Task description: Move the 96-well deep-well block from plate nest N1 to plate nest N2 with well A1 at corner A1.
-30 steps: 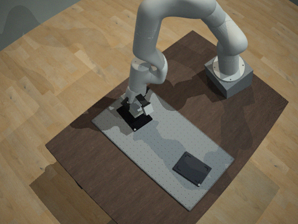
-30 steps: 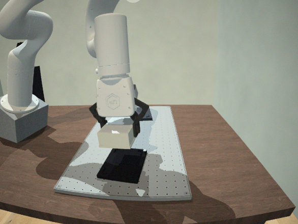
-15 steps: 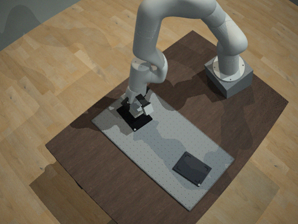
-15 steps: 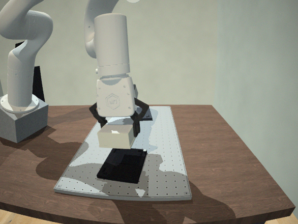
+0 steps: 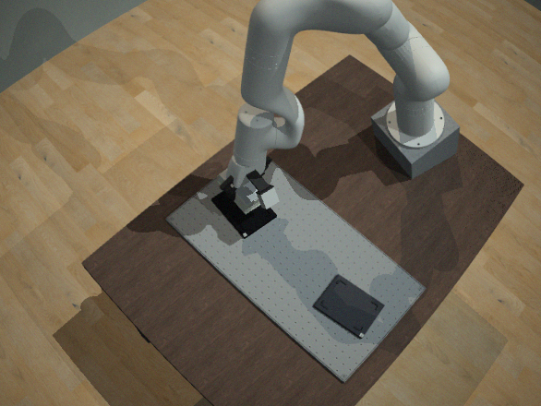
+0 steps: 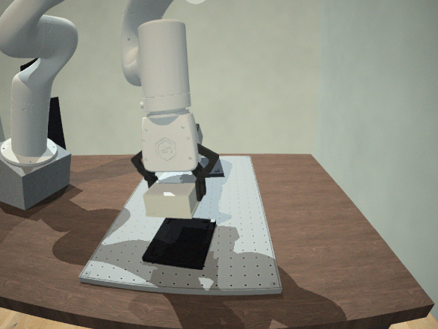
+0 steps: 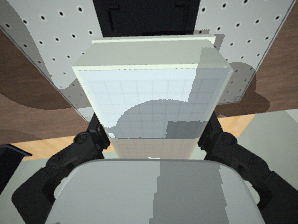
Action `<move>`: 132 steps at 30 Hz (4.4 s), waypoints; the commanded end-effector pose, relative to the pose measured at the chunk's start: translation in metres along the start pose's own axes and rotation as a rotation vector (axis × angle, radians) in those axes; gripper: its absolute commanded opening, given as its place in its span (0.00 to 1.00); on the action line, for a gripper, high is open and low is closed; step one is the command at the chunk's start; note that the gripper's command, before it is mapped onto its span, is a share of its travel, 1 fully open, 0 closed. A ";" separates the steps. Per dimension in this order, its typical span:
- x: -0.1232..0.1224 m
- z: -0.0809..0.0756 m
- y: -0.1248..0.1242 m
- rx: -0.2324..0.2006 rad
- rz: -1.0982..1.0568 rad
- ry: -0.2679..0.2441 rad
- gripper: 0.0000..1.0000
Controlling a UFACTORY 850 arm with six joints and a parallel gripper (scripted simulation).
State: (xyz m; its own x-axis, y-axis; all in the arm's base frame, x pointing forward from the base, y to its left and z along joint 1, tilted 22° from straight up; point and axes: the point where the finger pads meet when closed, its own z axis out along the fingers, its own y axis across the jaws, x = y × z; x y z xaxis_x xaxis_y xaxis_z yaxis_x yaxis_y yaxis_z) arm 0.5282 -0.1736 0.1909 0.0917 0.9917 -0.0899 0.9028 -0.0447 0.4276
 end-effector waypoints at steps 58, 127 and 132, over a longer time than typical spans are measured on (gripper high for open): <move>0.002 0.037 -0.001 0.062 0.001 0.044 0.00; 0.004 0.078 -0.005 0.063 0.001 0.044 0.00; 0.004 0.079 -0.005 0.063 0.001 0.044 0.00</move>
State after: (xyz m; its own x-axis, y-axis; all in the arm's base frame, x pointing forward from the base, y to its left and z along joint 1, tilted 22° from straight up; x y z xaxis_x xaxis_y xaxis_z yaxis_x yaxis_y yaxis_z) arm 0.5568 -0.1789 0.1179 0.0734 0.9963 -0.0452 0.9307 -0.0522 0.3619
